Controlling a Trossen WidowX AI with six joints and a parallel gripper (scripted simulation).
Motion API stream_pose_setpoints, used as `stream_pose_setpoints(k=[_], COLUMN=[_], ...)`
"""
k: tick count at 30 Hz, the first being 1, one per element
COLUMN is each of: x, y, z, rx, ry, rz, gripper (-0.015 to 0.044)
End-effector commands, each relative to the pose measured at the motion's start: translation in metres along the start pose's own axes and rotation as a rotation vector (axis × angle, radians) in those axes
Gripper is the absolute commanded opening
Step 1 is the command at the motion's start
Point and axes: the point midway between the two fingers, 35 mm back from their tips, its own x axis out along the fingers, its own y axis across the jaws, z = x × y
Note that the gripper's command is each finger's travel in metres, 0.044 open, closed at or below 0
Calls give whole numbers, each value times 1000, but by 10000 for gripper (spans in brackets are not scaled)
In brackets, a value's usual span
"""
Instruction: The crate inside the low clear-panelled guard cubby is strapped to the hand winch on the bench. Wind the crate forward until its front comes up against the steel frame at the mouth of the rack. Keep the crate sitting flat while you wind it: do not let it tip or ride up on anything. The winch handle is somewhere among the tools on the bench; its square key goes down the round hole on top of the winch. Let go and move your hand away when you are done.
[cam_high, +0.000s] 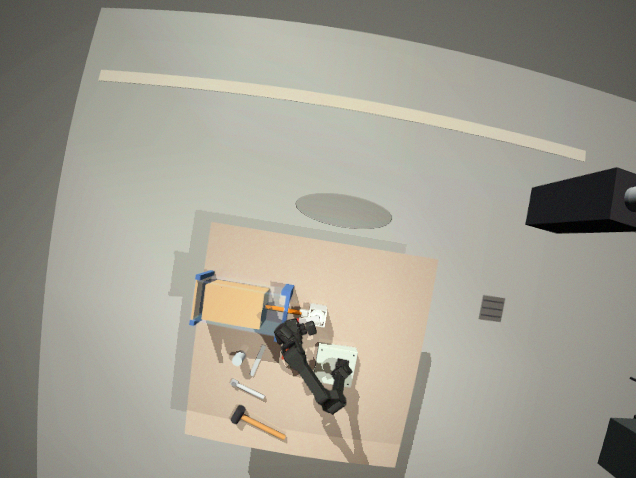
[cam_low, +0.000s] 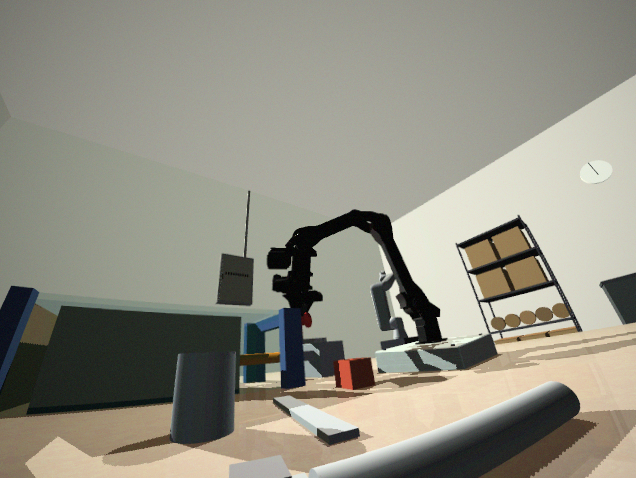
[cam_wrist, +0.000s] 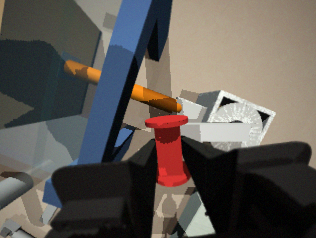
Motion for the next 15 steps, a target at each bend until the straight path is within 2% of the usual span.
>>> stream_pose_setpoints(k=[1, 15], x=[23, 22], y=[-2, -5], z=[-23, -38], rx=[-1, -1], ry=[97, 99], rz=[-26, -26], gripper=[0, 0])
